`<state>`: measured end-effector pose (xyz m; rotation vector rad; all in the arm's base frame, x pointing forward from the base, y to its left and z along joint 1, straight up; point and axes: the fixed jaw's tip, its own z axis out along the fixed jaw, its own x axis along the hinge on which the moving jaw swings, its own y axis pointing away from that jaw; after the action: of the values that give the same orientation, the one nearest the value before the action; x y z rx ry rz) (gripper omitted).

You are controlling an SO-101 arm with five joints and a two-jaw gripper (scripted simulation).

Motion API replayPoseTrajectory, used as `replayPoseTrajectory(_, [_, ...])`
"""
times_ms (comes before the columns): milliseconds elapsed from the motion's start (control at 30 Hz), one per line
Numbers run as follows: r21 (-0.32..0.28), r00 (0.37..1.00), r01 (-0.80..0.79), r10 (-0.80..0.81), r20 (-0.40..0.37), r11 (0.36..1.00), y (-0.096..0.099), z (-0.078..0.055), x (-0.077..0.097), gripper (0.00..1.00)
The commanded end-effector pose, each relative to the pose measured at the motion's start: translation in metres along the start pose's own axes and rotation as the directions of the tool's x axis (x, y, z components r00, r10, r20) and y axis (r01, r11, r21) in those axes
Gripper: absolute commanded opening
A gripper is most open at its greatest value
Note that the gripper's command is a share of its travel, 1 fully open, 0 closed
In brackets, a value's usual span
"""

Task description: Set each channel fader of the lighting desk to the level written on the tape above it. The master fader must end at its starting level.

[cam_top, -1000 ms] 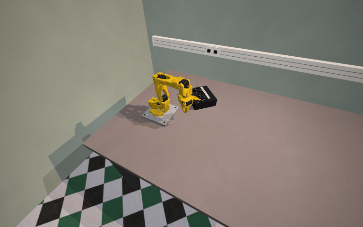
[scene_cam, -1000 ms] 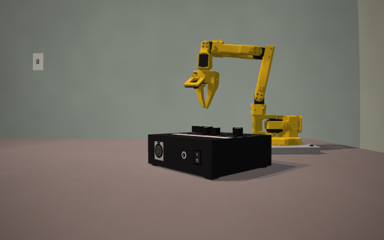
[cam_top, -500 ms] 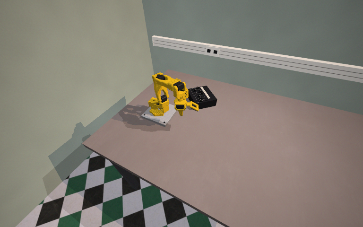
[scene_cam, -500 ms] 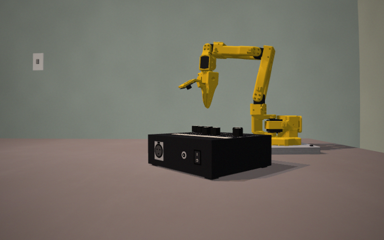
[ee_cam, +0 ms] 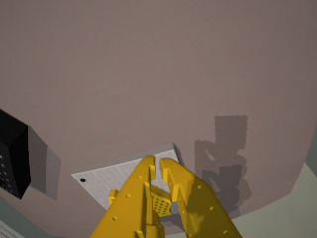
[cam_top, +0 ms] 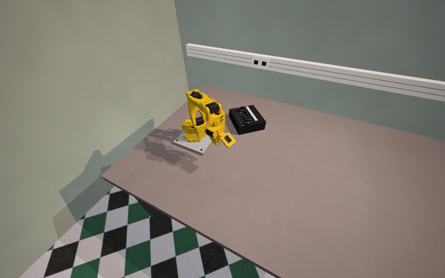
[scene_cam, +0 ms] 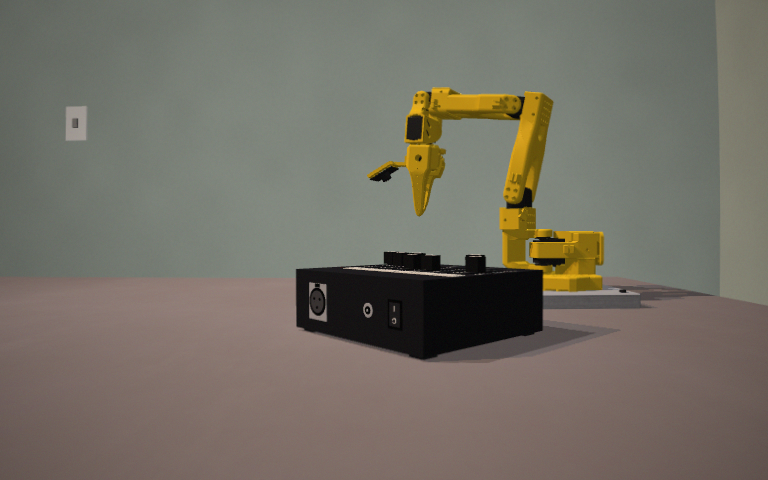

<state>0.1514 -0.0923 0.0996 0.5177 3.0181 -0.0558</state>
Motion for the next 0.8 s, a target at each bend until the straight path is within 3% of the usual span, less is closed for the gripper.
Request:
replayPoseTrajectory(0, [0.005, 0.980, -0.196, 0.196, 0.018, 0.981, -0.009, -0.004, 0.000, 0.00])
replayPoseTrajectory(300, [0.006, 0.825, -0.565, 0.565, 0.027, 0.825, -0.027, -0.005, 0.002, 0.00])
replayPoseTrajectory(367, [0.006, 0.825, -0.565, 0.565, 0.027, 0.825, -0.027, -0.005, 0.002, 0.00])
replayPoseTrajectory(767, [0.001, 0.488, -0.872, 0.872, 0.039, 0.489, -0.048, -0.006, 0.008, 0.00])
